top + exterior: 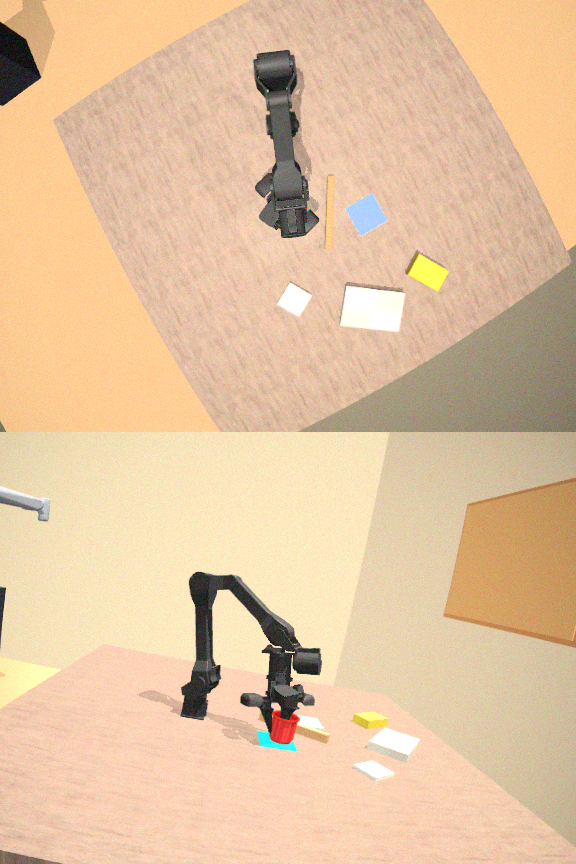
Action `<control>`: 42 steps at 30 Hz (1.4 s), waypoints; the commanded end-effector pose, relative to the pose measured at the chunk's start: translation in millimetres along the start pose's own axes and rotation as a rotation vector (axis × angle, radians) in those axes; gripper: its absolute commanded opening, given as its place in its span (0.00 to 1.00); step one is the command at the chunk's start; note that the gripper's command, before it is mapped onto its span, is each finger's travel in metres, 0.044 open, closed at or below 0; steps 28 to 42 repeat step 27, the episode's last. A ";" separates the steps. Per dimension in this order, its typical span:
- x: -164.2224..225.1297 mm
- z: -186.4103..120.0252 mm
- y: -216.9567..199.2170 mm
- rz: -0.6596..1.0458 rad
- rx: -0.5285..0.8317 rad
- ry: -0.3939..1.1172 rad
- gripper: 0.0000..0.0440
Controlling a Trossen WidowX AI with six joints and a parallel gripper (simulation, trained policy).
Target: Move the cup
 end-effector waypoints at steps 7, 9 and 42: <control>4.1 -8.3 -7.5 0.002 -0.065 -0.033 0.42; 4.6 -10.3 -9.0 0.003 -0.077 -0.041 0.44; 5.1 -37.7 -22.8 0.026 -0.166 -0.119 0.69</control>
Point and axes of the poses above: the point midway between the two fingers, 35 mm back from their tips, its own z axis out along the fingers, its own y axis across the jaws, x = y × z, the point moved 7 cm from there along -z, back along the fingers, and after that the axes turned 6 degrees about -z, right-handed, at the moved point
